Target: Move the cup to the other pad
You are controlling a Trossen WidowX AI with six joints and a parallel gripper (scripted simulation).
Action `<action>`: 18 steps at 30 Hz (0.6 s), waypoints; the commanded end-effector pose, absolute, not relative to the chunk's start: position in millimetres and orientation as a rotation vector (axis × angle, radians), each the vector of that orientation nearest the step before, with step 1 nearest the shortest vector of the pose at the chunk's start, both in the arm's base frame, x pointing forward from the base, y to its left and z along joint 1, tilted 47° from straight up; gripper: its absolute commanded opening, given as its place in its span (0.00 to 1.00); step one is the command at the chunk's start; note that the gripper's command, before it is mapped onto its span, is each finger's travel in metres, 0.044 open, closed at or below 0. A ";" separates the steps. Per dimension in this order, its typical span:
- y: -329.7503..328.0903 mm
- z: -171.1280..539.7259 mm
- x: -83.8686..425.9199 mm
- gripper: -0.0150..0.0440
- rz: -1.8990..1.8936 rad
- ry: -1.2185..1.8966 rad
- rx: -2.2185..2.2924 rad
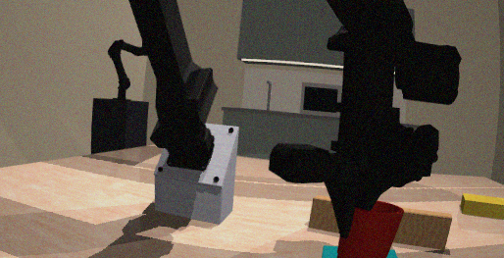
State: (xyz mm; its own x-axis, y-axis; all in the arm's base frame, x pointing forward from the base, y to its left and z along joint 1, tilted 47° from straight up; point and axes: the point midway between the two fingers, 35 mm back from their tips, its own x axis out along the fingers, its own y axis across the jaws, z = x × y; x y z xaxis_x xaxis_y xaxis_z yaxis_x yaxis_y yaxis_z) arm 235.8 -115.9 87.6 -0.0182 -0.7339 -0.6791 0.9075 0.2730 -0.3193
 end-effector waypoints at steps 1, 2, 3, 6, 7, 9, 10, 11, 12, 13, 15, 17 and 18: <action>-115.8 87.8 235.7 0.25 -1.326 0.887 0.245; -115.8 87.8 235.7 0.25 -1.326 0.887 0.245; -115.8 87.8 235.7 0.30 -1.326 0.887 0.245; -115.8 87.8 235.7 0.43 -1.326 0.887 0.245; -115.8 87.8 235.7 0.47 -1.326 0.887 0.245; -115.8 87.8 235.7 0.47 -1.326 0.887 0.245; -115.8 87.8 235.7 0.47 -1.326 0.887 0.245; -115.8 87.8 235.7 0.47 -1.326 0.887 0.245; -115.8 87.8 235.7 0.47 -1.326 0.887 0.245; -115.8 87.8 235.7 0.47 -1.326 0.887 0.245; -115.3 88.2 235.8 0.47 -1.326 0.887 0.245; -114.2 89.1 236.0 0.47 -1.326 0.887 0.246; -113.5 89.7 236.1 0.47 -1.325 0.887 0.246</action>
State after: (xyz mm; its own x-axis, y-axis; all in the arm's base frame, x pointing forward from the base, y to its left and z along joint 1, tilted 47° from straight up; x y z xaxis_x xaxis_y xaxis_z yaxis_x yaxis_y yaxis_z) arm 235.7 -115.3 88.2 -0.0189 -0.7339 -0.6790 0.9073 0.2728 -0.3201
